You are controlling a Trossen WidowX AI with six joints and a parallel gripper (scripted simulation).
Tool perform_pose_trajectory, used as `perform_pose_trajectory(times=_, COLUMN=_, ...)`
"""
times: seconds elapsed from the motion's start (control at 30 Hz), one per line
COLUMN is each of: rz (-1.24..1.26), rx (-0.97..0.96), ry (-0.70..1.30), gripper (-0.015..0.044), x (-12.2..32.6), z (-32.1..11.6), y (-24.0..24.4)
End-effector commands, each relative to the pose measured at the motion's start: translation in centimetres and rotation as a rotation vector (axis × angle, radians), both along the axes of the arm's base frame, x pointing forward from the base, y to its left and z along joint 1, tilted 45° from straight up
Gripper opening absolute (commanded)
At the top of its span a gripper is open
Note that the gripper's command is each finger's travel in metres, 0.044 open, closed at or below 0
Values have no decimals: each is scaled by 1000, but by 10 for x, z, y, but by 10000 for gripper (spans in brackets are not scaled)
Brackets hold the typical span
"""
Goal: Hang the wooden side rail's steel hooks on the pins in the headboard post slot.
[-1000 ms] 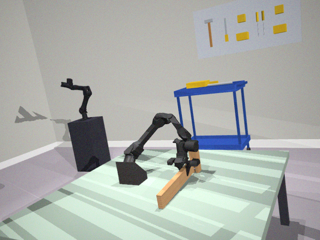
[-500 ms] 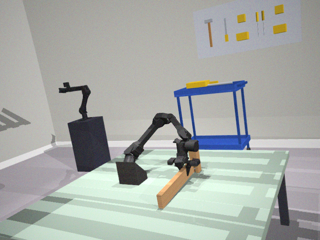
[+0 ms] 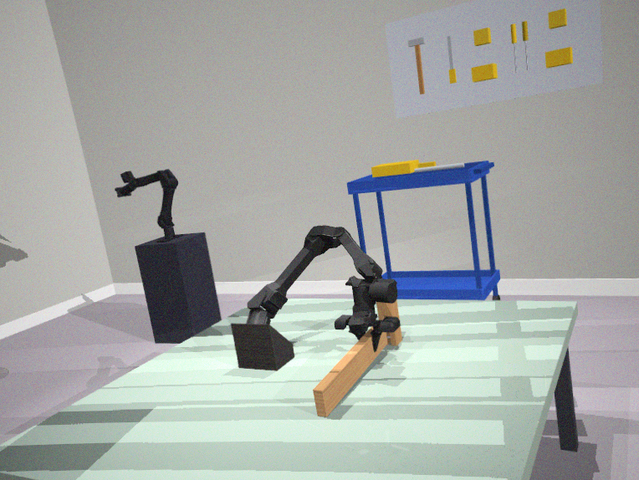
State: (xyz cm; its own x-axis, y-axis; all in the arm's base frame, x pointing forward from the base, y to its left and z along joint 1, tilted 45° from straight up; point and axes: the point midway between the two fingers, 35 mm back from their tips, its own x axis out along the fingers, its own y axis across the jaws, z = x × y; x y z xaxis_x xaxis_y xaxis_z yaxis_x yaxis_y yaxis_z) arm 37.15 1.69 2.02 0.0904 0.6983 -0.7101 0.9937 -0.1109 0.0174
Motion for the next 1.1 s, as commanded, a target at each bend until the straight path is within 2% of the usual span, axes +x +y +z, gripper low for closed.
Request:
perform_pose_trajectory(times=0.0, rz=-8, rx=-3, ry=-12, gripper=0, x=1, z=4, y=-2)
perform_pose_trajectory(times=1.07, rz=-8, rx=-3, ry=-12, gripper=0, x=2, z=7, y=0)
